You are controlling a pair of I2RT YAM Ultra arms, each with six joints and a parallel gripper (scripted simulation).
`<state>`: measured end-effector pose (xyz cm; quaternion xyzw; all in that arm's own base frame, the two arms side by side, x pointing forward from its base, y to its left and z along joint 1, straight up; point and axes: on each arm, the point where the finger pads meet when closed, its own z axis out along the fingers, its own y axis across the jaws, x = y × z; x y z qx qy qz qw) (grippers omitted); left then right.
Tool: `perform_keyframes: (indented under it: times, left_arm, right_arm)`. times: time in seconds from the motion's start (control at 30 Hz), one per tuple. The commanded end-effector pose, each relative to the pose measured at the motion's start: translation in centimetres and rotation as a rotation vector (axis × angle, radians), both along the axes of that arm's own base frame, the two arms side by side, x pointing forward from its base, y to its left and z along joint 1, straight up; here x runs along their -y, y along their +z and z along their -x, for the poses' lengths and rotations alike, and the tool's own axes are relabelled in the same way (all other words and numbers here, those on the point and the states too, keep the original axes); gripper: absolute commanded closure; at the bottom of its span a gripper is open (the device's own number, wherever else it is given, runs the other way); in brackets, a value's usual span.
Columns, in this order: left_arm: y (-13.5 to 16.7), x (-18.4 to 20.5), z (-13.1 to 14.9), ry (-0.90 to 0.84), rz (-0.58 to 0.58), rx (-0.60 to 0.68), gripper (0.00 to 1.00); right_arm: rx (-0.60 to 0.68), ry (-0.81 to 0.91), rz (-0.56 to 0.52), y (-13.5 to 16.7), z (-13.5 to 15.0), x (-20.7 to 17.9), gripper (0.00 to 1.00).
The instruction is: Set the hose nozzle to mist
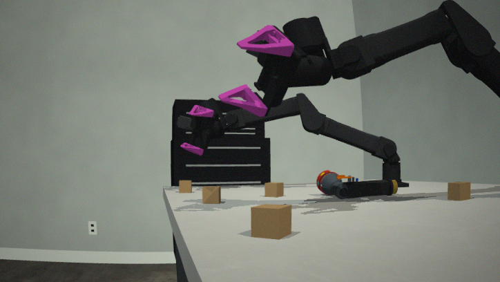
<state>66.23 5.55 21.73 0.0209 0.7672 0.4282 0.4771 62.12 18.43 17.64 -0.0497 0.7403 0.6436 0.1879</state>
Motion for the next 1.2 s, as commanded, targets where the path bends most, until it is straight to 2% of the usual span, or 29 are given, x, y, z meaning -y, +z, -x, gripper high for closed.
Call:
perform_keyframes:
  times: [0.0, 0.53, 0.57, 0.6, 0.63, 0.73, 0.97, 1.1, 1.13, 1.17]
  left_arm:
    - [1.0, 0.0, 0.1, 0.000, 0.002, 0.021, 0.00]
    - [1.0, 0.0, 0.1, 0.000, 0.002, 0.021, 0.00]
    - [3.8, -0.5, 0.2, 0.004, 0.018, 0.088, 0.00]
    - [2.4, -0.7, 0.5, 0.005, 0.017, 0.056, 0.00]
    - [1.5, -0.7, 0.6, 0.002, 0.017, 0.036, 0.00]
    - [2.3, -0.4, 0.7, -0.011, 0.030, 0.052, 0.00]
    - [4.4, -0.3, 1.6, -0.047, 0.074, 0.078, 0.00]
    - [5.3, -0.2, 2.0, -0.063, 0.092, 0.103, 0.00]
    - [7.0, 0.5, 2.0, -0.079, 0.098, 0.142, 0.00]
    - [5.8, -0.1, 2.4, -0.076, 0.105, 0.115, 0.00]
  right_arm:
    - [0.022, 0.001, -0.001, 1.0, 0.1, 0.0, 0.00]
    - [0.022, 0.001, -0.001, 1.0, 0.1, 0.0, 0.00]
    - [0.111, -0.008, 0.003, 4.0, 0.1, 0.3, 0.00]
    - [0.078, -0.013, 0.006, 2.8, 0.1, 0.3, 0.00]
    - [0.091, -0.019, 0.009, 3.1, 0.0, 0.4, 0.00]
    - [0.103, -0.042, 0.021, 3.3, -0.3, 0.7, 0.00]
    - [0.203, -0.112, 0.063, 6.7, -0.4, 0.9, 0.00]
    - [0.228, -0.144, 0.082, 7.4, -0.5, 1.3, 0.00]
    - [0.249, -0.156, 0.085, 8.4, -0.5, 1.3, 0.00]
    - [0.257, -0.183, 0.098, 8.5, -0.6, 2.1, 0.00]
